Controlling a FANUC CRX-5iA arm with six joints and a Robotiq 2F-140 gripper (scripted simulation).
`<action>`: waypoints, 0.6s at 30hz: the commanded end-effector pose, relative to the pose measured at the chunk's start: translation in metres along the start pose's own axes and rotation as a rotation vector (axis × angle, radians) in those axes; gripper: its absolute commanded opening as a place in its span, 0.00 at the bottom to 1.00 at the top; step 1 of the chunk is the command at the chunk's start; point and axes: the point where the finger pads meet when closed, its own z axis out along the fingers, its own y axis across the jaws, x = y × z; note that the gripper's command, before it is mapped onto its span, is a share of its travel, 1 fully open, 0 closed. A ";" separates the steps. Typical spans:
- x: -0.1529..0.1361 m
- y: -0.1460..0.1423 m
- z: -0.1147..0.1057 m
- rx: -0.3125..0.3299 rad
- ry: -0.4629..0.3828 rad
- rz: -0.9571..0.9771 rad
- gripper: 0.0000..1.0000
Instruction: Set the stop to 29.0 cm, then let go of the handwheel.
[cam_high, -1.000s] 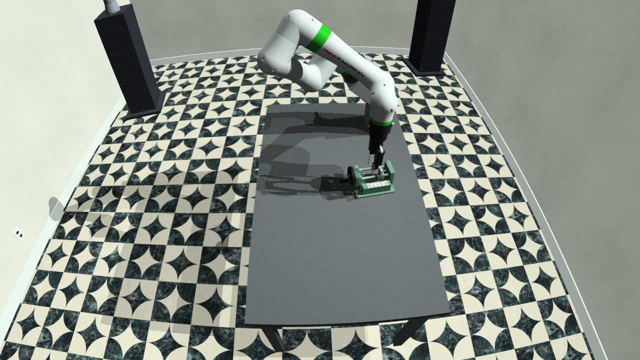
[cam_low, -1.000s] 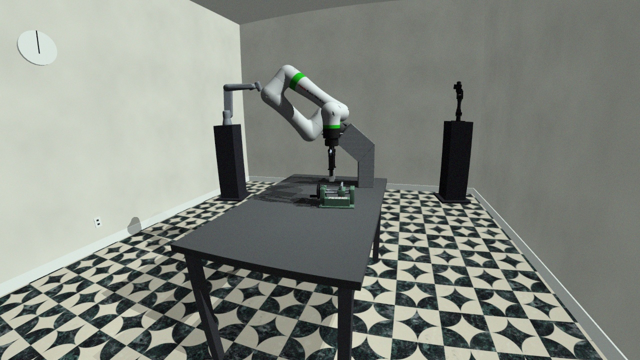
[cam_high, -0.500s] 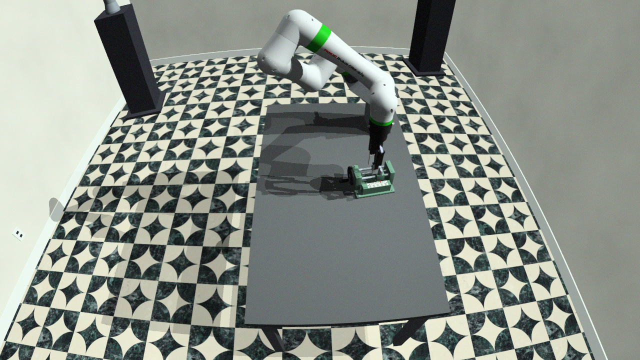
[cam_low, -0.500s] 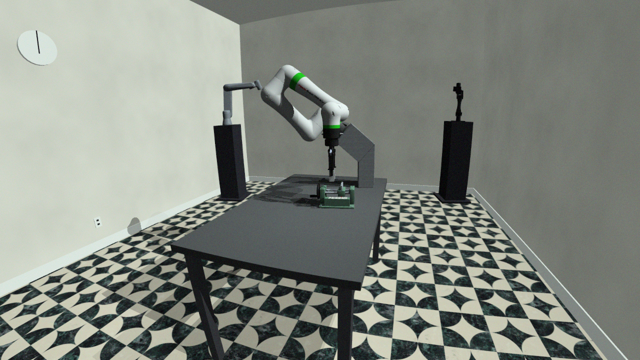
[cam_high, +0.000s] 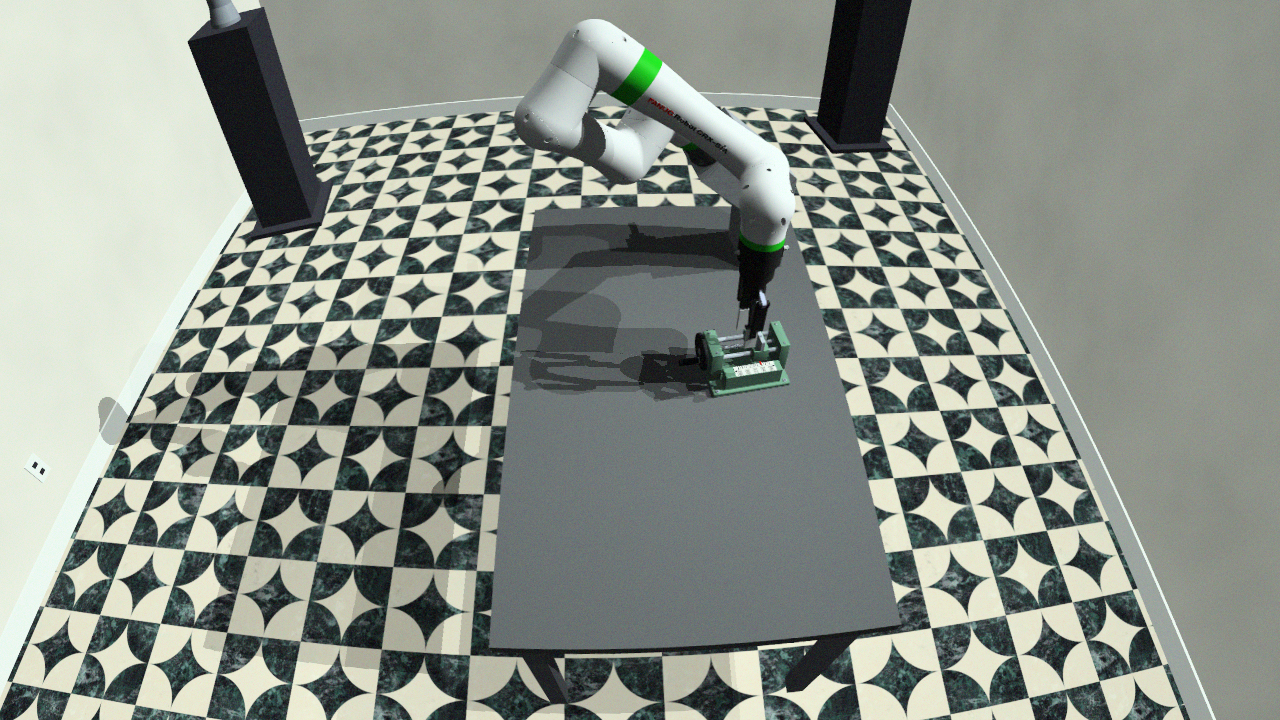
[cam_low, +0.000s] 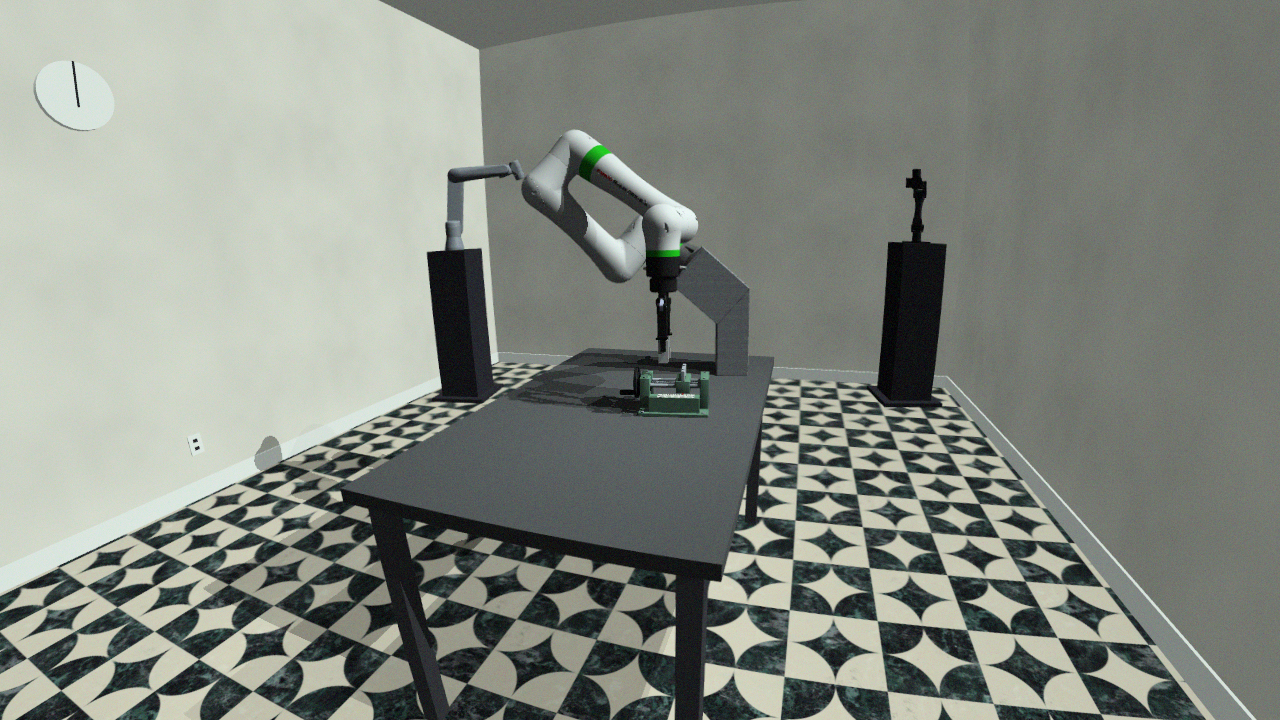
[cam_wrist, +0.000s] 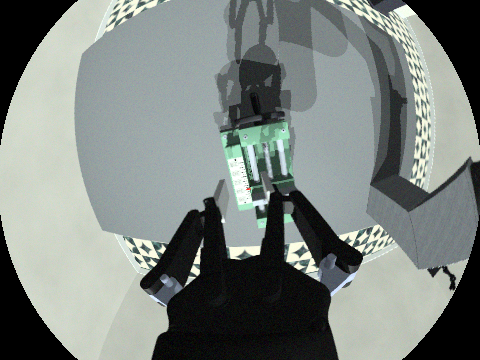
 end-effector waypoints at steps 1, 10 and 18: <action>0.000 0.000 0.000 0.000 0.000 0.000 0.33; 0.006 0.002 0.000 0.000 0.000 0.000 0.33; 0.075 0.030 0.000 0.000 0.000 0.000 0.33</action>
